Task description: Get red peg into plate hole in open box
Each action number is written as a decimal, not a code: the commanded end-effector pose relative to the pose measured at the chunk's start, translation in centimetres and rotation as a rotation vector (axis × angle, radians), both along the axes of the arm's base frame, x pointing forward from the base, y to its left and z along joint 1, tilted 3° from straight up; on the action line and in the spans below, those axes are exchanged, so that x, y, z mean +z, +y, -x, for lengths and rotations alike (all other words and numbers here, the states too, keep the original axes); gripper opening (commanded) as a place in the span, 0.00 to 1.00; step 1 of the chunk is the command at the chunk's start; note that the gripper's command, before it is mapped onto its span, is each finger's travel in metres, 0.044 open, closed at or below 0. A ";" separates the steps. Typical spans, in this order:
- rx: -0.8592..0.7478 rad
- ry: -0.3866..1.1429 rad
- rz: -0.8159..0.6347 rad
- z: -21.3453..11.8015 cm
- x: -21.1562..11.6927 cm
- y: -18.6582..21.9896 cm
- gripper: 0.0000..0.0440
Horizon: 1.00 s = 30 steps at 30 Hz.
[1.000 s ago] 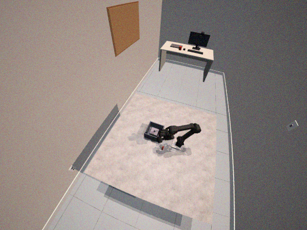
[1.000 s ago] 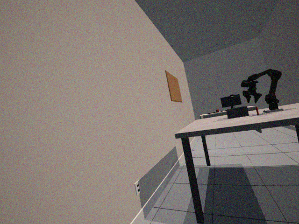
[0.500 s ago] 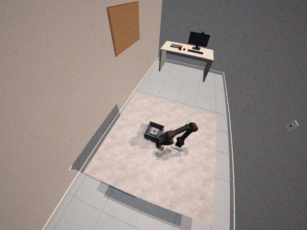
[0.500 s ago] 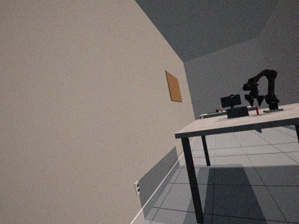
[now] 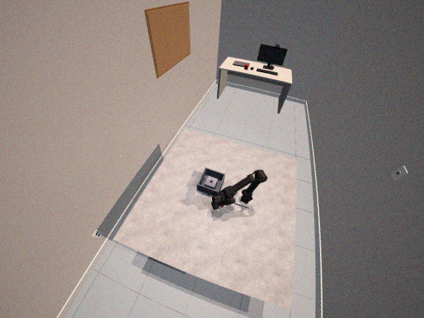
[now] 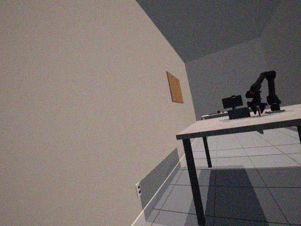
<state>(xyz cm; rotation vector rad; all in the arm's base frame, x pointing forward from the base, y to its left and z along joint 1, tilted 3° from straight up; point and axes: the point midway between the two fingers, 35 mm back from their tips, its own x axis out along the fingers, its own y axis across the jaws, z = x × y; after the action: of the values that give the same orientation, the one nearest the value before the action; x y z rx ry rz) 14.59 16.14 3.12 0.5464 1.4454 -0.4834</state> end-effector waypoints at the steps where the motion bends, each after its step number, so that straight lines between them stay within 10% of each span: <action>1: 0.008 0.020 0.023 0.2 -1.4 -0.4 0.66; 13: -0.009 0.075 0.077 0.2 -2.3 -0.4 0.00; 30: -0.007 -0.097 0.078 -4.1 5.3 -0.3 0.00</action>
<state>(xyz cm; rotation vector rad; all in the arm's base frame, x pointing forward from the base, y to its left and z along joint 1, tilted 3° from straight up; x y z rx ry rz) 17.78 15.87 6.61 0.4888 1.3641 -0.5207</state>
